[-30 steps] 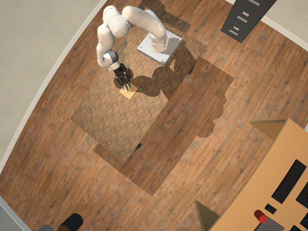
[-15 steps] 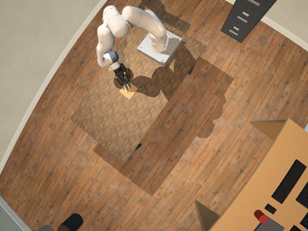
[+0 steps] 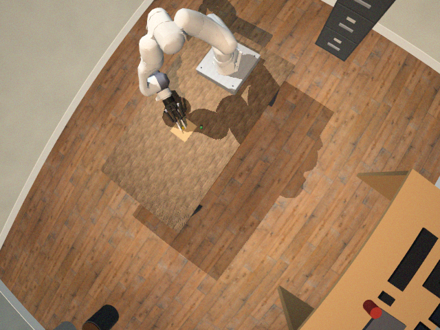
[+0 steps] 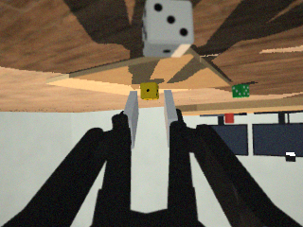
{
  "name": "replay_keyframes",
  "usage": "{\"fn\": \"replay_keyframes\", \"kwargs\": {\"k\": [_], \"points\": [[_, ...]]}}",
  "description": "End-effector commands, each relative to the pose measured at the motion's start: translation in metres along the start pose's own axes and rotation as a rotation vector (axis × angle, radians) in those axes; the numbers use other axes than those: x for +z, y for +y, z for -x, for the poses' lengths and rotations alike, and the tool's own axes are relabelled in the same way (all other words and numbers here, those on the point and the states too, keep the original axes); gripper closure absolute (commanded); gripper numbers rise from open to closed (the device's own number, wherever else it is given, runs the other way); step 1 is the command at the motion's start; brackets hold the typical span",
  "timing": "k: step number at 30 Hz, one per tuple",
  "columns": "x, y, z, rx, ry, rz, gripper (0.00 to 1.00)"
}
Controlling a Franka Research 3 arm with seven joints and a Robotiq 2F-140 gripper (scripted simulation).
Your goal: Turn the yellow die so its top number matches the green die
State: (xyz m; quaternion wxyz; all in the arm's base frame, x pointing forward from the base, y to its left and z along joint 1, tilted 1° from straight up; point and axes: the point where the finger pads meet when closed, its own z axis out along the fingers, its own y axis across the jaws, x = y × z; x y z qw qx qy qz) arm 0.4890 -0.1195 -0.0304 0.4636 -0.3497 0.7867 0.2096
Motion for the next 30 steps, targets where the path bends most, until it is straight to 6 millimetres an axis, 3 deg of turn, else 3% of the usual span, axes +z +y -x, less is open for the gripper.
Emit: {"fn": "replay_keyframes", "kwargs": {"k": [1,6,21,30], "points": [[0.000,-0.002,0.000,-0.003,-0.002,-0.004,0.81],[-0.005,-0.002,0.000,-0.003,-0.002,-0.004,0.81],[-0.047,-0.001,0.000,-0.003,-0.002,-0.004,0.81],[-0.050,-0.001,0.001,-0.003,-0.002,-0.004,0.81]]}}
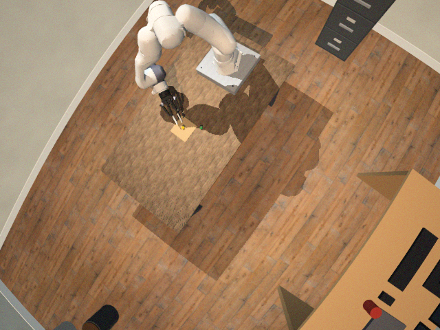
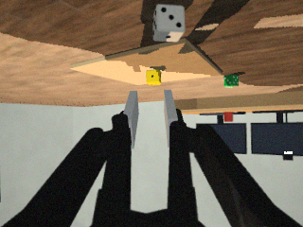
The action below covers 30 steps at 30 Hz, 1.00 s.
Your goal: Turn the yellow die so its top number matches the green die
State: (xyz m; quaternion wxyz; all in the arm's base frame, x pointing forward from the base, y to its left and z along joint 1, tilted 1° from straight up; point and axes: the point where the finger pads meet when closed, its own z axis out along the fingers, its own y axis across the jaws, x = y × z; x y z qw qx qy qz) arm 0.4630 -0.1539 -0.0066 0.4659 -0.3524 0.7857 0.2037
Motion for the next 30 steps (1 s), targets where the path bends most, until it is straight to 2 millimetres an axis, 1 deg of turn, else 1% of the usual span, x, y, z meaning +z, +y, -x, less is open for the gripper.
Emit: {"fn": "replay_keyframes", "kwargs": {"k": [1,6,16,26,28,30], "points": [[-0.001,0.002,0.001,0.008,-0.003,0.004,0.81],[-0.007,0.002,0.011,0.008,-0.003,0.004,0.81],[-0.026,0.002,0.048,0.008,-0.003,0.004,0.81],[-0.029,0.001,0.053,0.008,0.002,0.004,0.81],[-0.027,0.001,0.055,0.008,0.031,0.004,0.81],[-0.025,0.000,0.060,0.006,0.096,-0.002,0.81]]}}
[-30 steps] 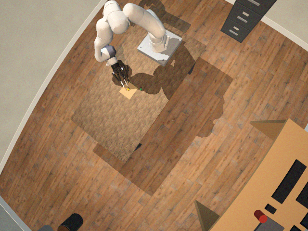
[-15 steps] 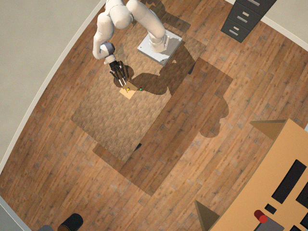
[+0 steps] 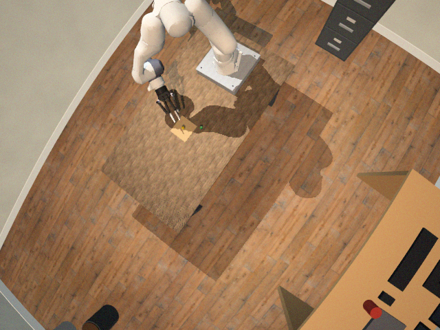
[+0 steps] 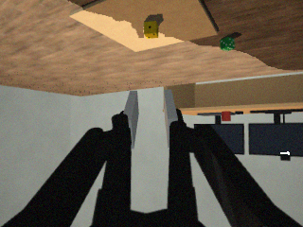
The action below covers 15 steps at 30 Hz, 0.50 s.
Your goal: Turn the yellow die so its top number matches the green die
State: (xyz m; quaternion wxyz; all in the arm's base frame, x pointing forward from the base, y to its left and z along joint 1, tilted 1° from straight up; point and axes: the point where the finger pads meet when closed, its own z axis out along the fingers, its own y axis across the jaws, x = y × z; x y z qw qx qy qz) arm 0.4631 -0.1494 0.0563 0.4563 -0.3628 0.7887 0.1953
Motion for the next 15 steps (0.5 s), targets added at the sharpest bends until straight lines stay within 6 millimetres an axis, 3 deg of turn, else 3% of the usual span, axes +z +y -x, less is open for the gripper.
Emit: {"fn": "replay_keyframes", "kwargs": {"k": [1,3,15], "points": [[0.004,-0.003,0.006,0.023,0.116,-0.007,0.81],[0.008,-0.004,0.013,0.020,0.216,-0.008,0.81],[0.017,-0.003,0.027,0.022,0.429,0.002,0.81]]}}
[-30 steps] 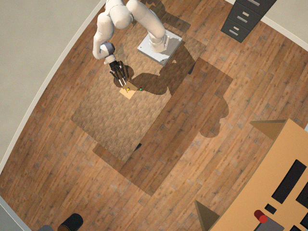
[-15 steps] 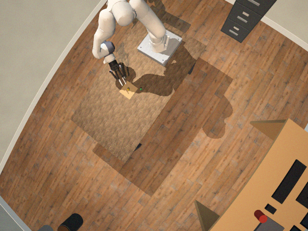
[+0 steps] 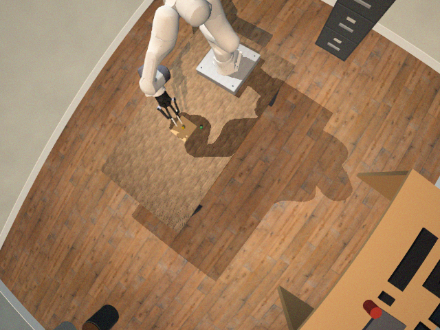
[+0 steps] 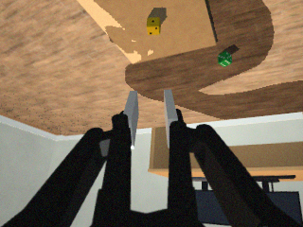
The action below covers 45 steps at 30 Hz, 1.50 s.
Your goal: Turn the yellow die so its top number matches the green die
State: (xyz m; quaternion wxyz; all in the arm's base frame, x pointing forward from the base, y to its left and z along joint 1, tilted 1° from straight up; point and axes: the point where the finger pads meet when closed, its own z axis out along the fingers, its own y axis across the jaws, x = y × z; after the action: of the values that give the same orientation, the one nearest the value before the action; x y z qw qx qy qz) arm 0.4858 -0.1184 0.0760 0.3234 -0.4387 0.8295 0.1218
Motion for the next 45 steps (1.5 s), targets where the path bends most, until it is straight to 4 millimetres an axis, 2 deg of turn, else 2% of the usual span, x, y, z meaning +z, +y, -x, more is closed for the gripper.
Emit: {"fn": "replay_keyframes", "kwargs": {"k": [1,45], "points": [[-0.002,-0.004,-0.011,0.132,0.113,-0.001,0.81],[0.006,-0.009,0.035,0.129,0.712,0.044,0.81]]}}
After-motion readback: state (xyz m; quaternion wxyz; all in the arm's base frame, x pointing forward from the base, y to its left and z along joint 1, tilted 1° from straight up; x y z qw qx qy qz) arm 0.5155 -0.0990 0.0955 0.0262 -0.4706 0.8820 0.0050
